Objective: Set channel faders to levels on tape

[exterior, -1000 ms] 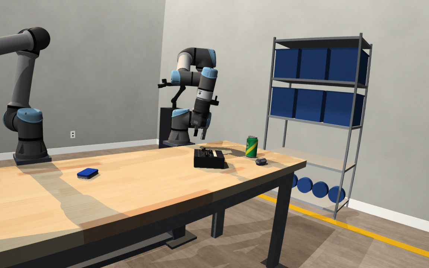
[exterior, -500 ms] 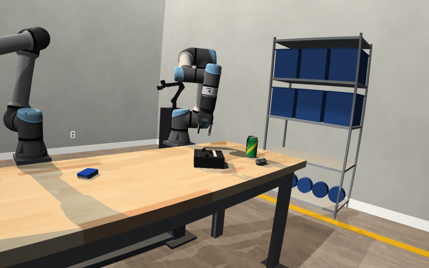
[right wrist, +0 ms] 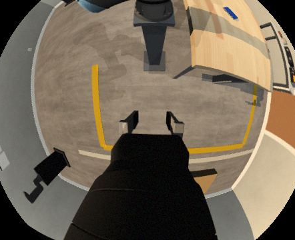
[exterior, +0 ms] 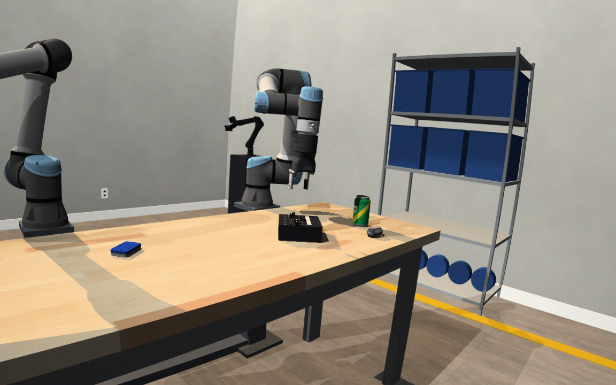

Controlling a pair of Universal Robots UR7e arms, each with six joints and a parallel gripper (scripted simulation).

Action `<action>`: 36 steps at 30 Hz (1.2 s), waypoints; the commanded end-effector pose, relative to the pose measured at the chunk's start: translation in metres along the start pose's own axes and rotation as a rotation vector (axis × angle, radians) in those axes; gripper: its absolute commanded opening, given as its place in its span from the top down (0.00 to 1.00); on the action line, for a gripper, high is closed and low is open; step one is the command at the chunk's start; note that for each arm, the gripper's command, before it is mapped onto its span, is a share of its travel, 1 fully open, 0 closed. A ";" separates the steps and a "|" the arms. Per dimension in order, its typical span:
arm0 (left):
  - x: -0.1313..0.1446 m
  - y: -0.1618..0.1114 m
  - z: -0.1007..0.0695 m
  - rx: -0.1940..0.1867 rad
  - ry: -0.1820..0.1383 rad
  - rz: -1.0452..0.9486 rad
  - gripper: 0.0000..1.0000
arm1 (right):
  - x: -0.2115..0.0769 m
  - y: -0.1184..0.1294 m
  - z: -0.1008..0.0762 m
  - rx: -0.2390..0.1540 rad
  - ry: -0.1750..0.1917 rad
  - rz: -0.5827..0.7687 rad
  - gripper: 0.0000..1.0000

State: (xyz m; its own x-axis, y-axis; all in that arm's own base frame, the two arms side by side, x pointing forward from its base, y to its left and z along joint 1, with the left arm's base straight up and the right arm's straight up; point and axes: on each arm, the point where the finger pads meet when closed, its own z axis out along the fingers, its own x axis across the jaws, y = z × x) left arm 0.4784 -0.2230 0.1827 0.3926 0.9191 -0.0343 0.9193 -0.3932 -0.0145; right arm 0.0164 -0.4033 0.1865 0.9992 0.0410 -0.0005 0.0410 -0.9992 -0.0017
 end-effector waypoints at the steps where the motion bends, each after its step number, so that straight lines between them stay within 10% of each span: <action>1: 0.002 0.002 -0.003 -0.005 0.007 -0.073 0.00 | 0.000 0.000 -0.001 -0.002 0.000 0.000 0.00; 36: 0.010 0.010 -0.013 -0.024 0.032 -0.381 0.00 | 0.000 0.000 -0.001 -0.002 0.000 0.000 0.00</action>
State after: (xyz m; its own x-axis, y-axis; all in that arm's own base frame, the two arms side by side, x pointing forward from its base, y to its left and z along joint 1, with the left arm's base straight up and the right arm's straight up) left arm 0.4920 -0.2171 0.1941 0.0225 0.9997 0.0006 0.9997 -0.0225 0.0021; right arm 0.0164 -0.4033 0.1865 0.9992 0.0410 -0.0005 0.0410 -0.9992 -0.0017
